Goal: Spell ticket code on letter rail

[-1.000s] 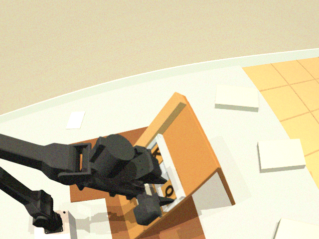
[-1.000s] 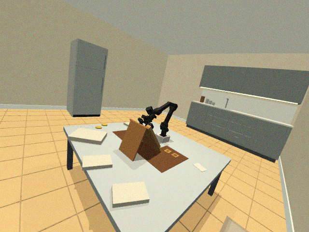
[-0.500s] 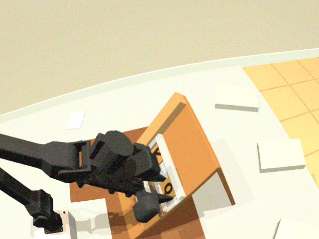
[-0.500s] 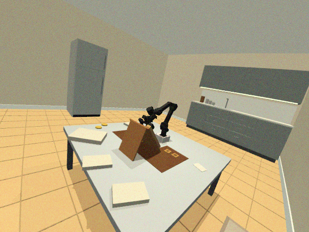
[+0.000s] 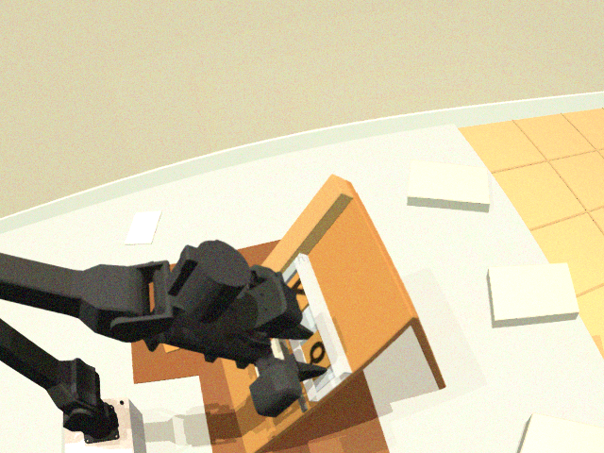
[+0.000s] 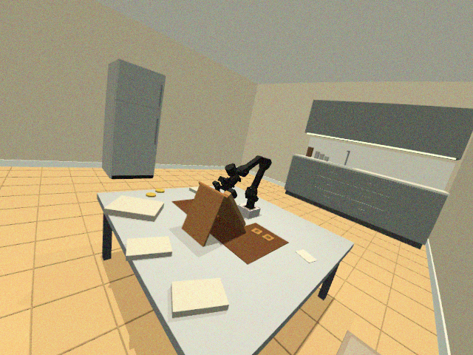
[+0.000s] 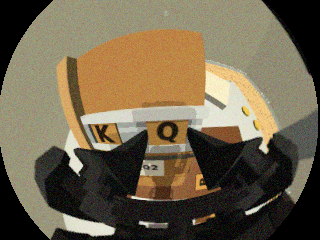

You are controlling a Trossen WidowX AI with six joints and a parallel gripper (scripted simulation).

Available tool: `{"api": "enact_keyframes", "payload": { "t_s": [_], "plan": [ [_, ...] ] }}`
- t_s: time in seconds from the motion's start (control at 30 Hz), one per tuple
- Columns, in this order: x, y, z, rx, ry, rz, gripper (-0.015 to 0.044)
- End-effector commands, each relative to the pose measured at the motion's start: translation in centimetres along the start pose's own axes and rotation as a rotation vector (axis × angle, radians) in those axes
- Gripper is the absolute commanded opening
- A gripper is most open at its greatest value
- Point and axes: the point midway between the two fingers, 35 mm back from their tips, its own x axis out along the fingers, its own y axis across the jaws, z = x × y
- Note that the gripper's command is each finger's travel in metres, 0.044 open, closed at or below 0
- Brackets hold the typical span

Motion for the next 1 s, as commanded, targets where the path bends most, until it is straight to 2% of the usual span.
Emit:
{"api": "enact_keyframes", "payload": {
  "t_s": [0.0, 0.97],
  "plan": [
    [0.0, 0.3, -0.1, 0.003, 0.001, 0.000, 0.0000],
    [0.0, 1.7, -0.1, 0.004, 0.001, 0.000, 0.0000]
  ]
}}
